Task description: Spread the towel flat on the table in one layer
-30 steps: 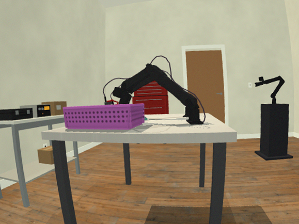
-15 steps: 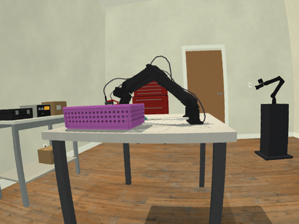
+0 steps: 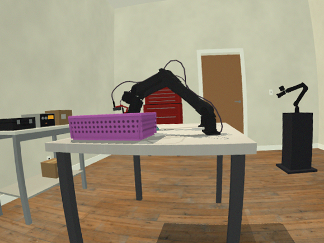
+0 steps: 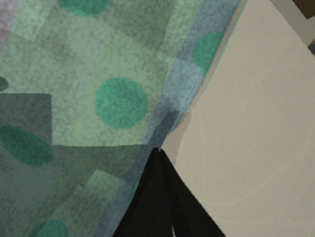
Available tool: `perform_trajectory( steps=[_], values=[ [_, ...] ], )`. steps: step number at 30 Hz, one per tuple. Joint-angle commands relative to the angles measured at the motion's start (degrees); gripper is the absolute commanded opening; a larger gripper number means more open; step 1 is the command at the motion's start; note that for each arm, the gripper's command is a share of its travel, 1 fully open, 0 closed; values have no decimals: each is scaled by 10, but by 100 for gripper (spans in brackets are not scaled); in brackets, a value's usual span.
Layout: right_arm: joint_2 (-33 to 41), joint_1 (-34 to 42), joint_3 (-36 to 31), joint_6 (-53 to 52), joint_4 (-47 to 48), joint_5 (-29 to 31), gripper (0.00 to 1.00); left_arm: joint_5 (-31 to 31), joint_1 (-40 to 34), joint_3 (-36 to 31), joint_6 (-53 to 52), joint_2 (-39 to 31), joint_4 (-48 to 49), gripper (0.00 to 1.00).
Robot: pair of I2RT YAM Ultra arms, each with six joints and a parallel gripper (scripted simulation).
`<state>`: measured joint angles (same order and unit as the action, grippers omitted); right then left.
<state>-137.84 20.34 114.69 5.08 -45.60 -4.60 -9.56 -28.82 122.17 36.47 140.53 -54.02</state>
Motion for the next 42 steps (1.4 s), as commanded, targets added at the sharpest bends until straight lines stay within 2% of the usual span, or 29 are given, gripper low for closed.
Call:
perform_trajectory(
  steps=[1,3,19,20,22,23,27,28,30,31,33,34,36,37,39,40,42],
  values=[
    [21,-9,26,6,-33,16,0,-11,8,27,-4,-22,-41,0],
    [1,-9,28,6,-35,16,0,-11,8,29,-4,-22,-43,0],
    [-1,-9,29,5,-36,16,0,-11,8,30,-4,-15,-44,0],
    [26,10,33,-9,-44,18,0,-12,-8,38,1,8,-42,0],
    [26,10,34,-9,-44,18,0,-12,-8,39,1,8,-43,0],
    [37,11,31,-12,-49,19,0,-11,-3,13,-13,-25,-46,0],
    [37,0,32,-12,-50,20,0,-11,0,28,-13,-28,-43,0],
    [53,10,29,-16,-57,21,0,-10,3,-5,-27,-46,-47,0],
    [53,10,30,-16,-58,21,0,-10,3,-8,-27,-48,-45,0],
    [72,18,29,-21,-68,23,0,-9,4,-23,-45,-75,-48,0],
    [73,18,30,-21,-69,23,0,-8,5,-28,-46,-79,-45,0],
    [95,22,31,-26,-83,26,0,-4,6,-42,-67,-109,-51,0],
    [95,19,33,-27,-85,26,0,-5,6,-47,-68,-114,-48,0],
    [118,27,39,-32,-102,29,0,6,7,-58,-93,-146,-56,0],
    [118,24,41,-32,-105,29,0,3,8,-61,-94,-150,-55,0],
    [140,33,52,-38,-125,32,0,12,9,-67,-121,-182,-67,0],
    [139,33,55,-38,-128,32,0,13,10,-68,-122,-184,-67,0]
  ],
)
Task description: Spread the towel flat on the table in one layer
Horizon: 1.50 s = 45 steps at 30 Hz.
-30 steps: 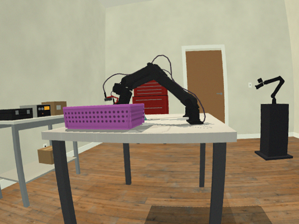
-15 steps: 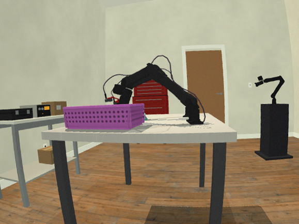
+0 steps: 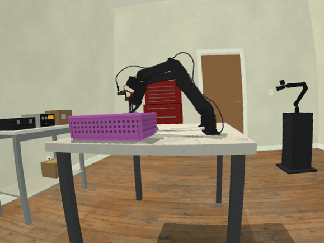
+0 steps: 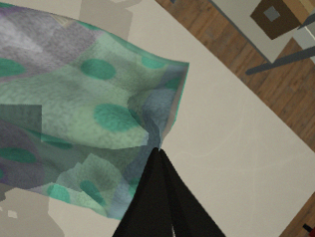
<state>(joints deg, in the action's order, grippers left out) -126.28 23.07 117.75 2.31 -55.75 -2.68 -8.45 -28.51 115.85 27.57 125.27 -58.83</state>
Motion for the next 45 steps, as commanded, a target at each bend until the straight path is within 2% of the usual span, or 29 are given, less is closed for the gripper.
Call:
perform_trajectory(
  steps=[1,2,3,5,6,11,12,14,15,19,20,22,23,25,26,32,39,45],
  values=[
    [23,6,25,-10,-26,13,0,2,7,-5,-33,-32,-19,0],
    [1,-4,31,-10,-32,14,0,-6,6,14,-35,-38,-16,0],
    [41,12,49,-15,-56,16,0,7,9,11,-63,-70,-29,0],
    [39,12,56,-15,-61,16,0,9,10,13,-64,-71,-32,0],
    [56,17,79,-19,-86,19,0,14,12,17,-93,-101,-47,0],
    [77,24,97,-23,-102,22,0,25,17,34,-125,-128,-74,0],
    [108,30,91,-26,-94,23,0,29,19,32,-152,-160,-78,0],
    [107,28,97,-26,-98,24,0,32,20,39,-154,-159,-83,0],
    [142,36,69,-28,-65,25,0,37,23,33,-180,-192,-80,0],
    [125,25,70,-27,-69,27,0,43,25,42,-183,-184,-87,0],
    [171,41,47,-28,-44,27,0,49,28,43,-207,-217,-87,0],
    [172,40,45,-28,-42,28,0,51,29,47,-209,-215,-90,0],
    [206,46,18,-28,-10,28,0,58,32,28,-230,-242,-80,0],
    [209,45,12,-27,-4,29,0,60,33,29,-231,-243,-80,0],
    [240,50,-17,-26,29,28,0,65,36,1,-249,-271,-47,0],
    [287,51,-72,-22,97,30,0,80,43,-47,-274,-323,5,0],
    [286,48,-86,-20,117,30,0,77,46,-61,-278,-334,21,0],
    [286,48,-75,-21,120,30,0,77,46,-46,-278,-336,24,0]
  ],
)
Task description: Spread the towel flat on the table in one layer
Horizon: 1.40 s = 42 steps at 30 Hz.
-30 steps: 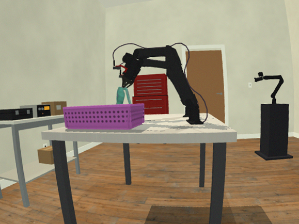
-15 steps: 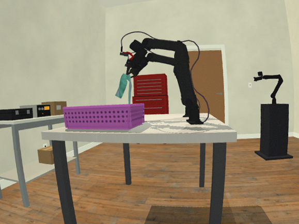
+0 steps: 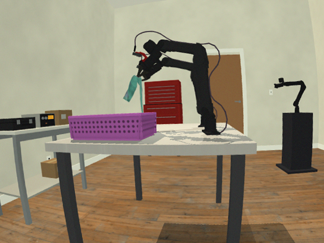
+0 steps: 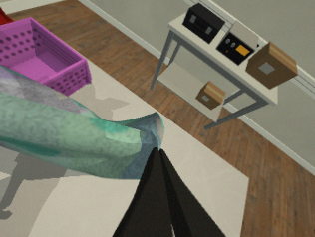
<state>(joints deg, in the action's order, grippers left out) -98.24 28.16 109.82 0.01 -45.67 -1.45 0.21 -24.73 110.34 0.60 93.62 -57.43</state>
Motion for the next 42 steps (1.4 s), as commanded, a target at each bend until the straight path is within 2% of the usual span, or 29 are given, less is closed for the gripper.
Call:
perform_trajectory(
  steps=[1,14,20,21,25,26,28,29,31,32,34,35,38,39,42],
  values=[
    [6,-3,4,2,19,18,0,-9,8,9,-8,-19,5,0],
    [6,-3,4,2,19,18,0,-9,8,8,-8,-19,4,0],
    [-17,-11,-8,2,57,18,0,-9,15,24,-9,19,29,0],
    [-29,-16,-21,2,95,18,0,-9,22,3,-9,28,67,0],
    [-33,-15,-2,2,98,18,0,-9,21,6,-9,11,67,0],
    [-48,-21,-5,2,146,18,0,-9,29,-14,-9,44,114,0],
    [-51,-20,-1,2,147,18,0,-9,29,1,-9,43,118,0],
    [-70,-26,1,2,195,18,0,-9,37,-23,-10,58,167,0],
    [-75,-26,6,1,198,18,0,-9,37,-2,-9,58,174,0],
    [-97,-31,9,2,244,17,0,-9,44,-15,-10,75,224,0],
    [-105,-31,17,1,246,18,0,-9,44,-8,-9,80,230,0],
    [-125,-36,13,1,300,17,0,-9,51,-9,-10,97,278,0],
    [-137,-35,28,0,303,18,0,-9,50,-2,-9,106,286,0],
    [-157,-39,27,0,352,18,0,-9,56,1,-10,125,325,0],
    [-167,-39,38,0,355,18,0,-9,56,7,-9,133,329,0]
  ],
)
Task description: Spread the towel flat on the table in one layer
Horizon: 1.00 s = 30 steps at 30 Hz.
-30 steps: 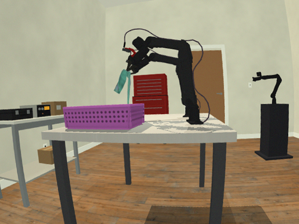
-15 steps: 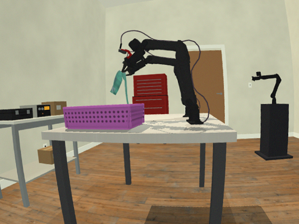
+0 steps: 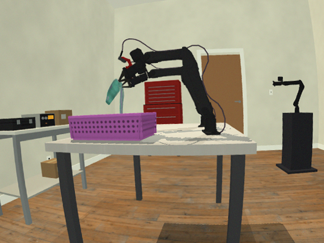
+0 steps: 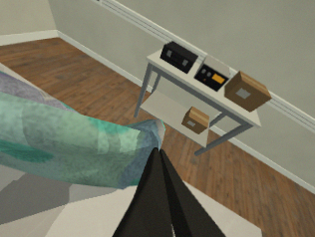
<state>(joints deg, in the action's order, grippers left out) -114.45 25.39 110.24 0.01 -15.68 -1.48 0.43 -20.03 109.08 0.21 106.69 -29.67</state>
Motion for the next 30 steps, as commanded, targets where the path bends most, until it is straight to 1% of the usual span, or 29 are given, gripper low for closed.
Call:
perform_trajectory(
  steps=[1,2,5,6,11,16,17,19,20,22,23,25,27,28,29,30],
  values=[
    [-6,-11,36,0,55,18,0,-11,9,21,-5,3,52,0],
    [-24,-14,38,0,95,18,0,-11,13,25,-5,20,84,0],
    [-36,-14,54,0,94,18,0,-11,13,32,-5,26,85,0],
    [-54,-16,68,0,109,18,0,-11,16,32,-6,37,110,0],
    [-81,-16,110,0,84,18,0,-11,16,42,-5,49,120,0],
    [-86,-16,119,0,74,18,0,-11,16,43,-5,32,118,0],
    [-82,-16,122,0,66,18,0,-11,16,52,-5,56,96,0],
    [-81,-16,122,0,65,18,0,-11,16,53,-5,46,95,0],
    [-92,-16,124,0,55,18,0,-10,17,57,-5,63,83,0],
    [-92,-16,125,0,54,18,0,-10,16,58,-5,57,82,0],
    [-95,-16,127,1,41,18,0,-10,17,60,-5,68,70,0],
    [-95,-16,127,1,41,18,0,-10,16,62,-5,62,70,0],
    [-99,-16,130,1,27,18,0,-10,17,65,-5,74,57,0],
    [-99,-16,131,1,26,18,0,-10,16,66,-5,63,56,0],
    [-103,-16,134,1,13,18,0,-10,17,69,-5,79,44,0],
    [-103,-16,135,1,13,18,0,-10,17,70,-5,77,44,0]
  ],
)
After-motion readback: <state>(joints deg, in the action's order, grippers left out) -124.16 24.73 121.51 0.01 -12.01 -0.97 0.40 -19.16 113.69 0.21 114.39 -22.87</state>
